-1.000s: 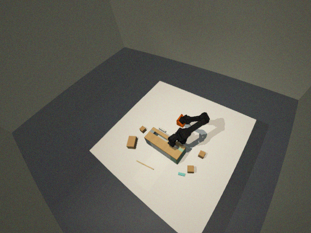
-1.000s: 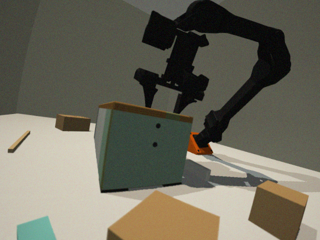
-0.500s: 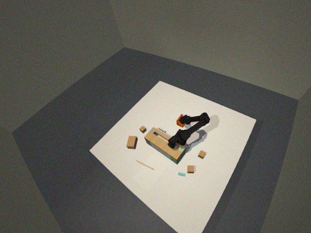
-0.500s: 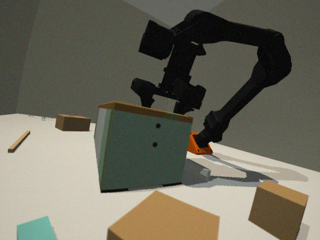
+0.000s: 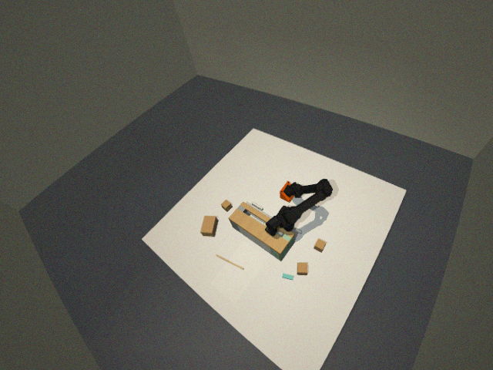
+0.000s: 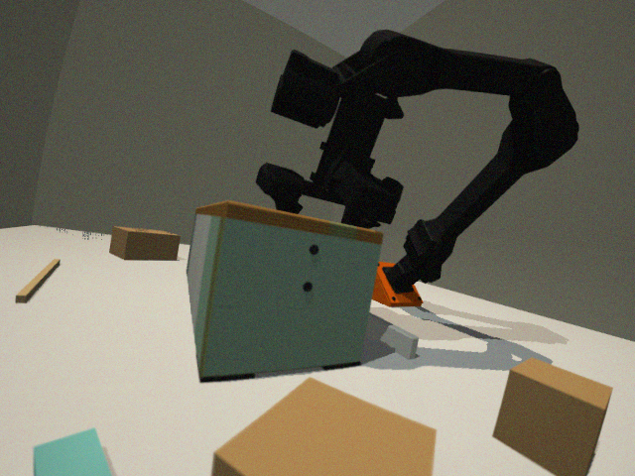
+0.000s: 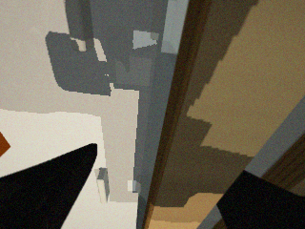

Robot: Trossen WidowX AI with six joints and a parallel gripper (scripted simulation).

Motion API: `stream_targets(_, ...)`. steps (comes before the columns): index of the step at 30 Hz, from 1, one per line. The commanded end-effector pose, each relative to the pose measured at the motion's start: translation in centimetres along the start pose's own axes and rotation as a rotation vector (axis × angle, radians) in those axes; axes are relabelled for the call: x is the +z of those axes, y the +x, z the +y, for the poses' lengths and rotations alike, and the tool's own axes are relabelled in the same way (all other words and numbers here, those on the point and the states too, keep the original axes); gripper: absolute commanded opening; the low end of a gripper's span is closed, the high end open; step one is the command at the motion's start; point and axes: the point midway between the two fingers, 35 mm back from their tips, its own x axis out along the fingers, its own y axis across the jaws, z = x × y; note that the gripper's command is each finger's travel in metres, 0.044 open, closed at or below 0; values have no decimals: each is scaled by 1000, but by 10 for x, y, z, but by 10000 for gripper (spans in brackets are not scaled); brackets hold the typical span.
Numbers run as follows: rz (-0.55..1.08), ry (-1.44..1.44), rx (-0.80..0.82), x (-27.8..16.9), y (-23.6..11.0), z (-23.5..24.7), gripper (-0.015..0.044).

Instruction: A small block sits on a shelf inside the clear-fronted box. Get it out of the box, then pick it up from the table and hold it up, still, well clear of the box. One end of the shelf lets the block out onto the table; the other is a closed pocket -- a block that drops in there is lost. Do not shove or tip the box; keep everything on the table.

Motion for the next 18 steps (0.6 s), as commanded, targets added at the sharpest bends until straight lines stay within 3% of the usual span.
stream_targets(1, 1, 5, 4, -11, 5, 1, 400)
stream_targets(18, 3, 5, 4, -48, 18, 1, 400)
